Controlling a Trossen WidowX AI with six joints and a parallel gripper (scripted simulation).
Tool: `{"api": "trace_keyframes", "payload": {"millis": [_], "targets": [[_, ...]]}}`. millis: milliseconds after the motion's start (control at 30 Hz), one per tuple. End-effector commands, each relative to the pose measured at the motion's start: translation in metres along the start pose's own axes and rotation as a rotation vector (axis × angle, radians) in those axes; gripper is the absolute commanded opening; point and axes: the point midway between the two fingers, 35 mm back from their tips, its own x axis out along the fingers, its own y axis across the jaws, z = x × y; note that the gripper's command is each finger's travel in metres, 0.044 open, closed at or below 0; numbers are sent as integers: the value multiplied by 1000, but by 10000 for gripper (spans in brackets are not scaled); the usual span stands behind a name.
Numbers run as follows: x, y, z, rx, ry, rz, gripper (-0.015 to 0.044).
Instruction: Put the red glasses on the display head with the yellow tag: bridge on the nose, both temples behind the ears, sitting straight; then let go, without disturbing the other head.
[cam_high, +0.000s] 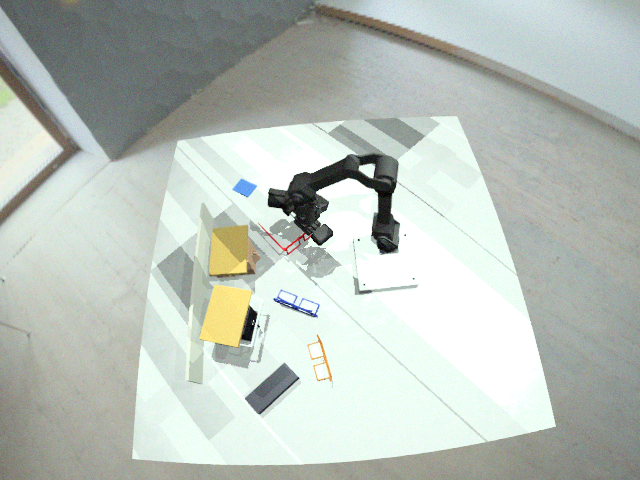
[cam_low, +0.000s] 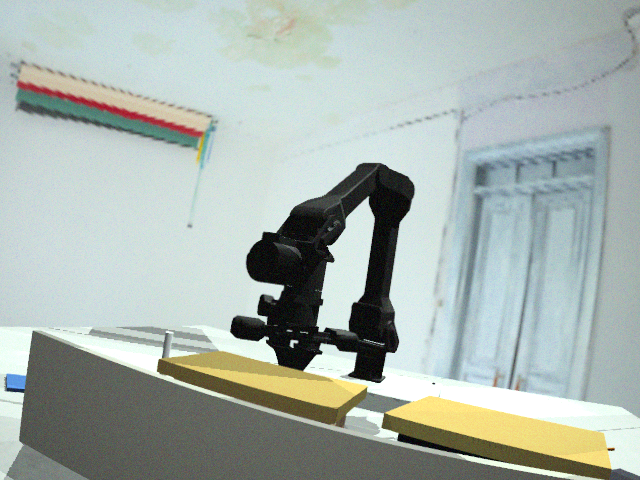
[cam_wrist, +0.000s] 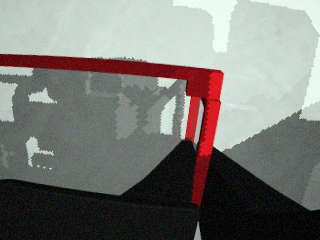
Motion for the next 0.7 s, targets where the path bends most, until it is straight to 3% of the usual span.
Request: {"api": "trace_keyframes", "payload": {"millis": [0, 367, 667], "targets": [[-25, 4, -2, -2, 8, 15, 0], [-80, 3, -1, -2, 5, 15, 0], [-84, -4, -10, -27, -18, 34, 0]]}}
